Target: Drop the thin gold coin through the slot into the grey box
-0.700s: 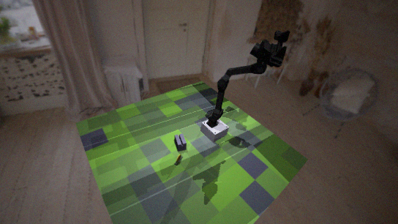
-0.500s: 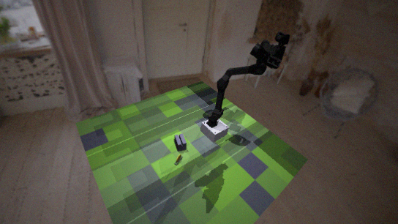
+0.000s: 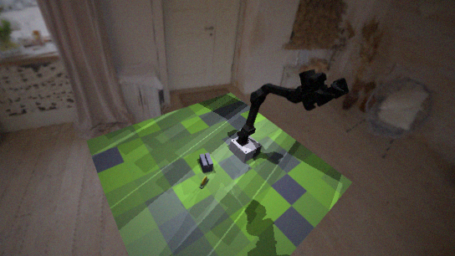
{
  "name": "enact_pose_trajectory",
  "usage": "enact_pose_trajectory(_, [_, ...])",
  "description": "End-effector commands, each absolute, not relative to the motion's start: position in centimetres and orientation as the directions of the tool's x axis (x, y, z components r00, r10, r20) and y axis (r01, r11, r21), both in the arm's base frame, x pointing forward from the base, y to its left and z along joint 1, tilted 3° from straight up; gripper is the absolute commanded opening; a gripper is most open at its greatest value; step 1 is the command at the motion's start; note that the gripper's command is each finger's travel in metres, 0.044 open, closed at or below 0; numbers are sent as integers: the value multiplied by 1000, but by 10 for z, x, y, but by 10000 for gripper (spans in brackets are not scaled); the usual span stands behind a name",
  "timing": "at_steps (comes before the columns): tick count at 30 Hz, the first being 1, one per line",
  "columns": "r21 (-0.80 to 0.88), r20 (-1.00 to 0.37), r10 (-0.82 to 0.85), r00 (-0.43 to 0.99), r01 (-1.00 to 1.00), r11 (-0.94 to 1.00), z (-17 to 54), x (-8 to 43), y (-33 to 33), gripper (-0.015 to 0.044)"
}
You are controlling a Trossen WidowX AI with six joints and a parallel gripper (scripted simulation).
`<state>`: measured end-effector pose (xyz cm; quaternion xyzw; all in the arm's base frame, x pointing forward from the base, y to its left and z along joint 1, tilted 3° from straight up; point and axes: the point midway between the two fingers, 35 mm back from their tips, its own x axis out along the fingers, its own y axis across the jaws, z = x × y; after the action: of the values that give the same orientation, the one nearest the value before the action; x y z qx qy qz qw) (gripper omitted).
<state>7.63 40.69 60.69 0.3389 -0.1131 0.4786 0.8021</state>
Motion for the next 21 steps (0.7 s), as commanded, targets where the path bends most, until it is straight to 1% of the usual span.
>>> enact_pose_trajectory(1, [369,448,701,555,-829,421,585,114,414,161])
enact_pose_trajectory(3, [341,420,702,575,-817,465,575,131,415,161])
enact_pose_trajectory(9, [225,268,725,634,-773,593,525,181,433,161])
enact_pose_trajectory(15, [72,31,701,712,-701,709,448,251,434,161])
enact_pose_trajectory(21, [-60,-226,609,760,-635,770,366,318,408,161])
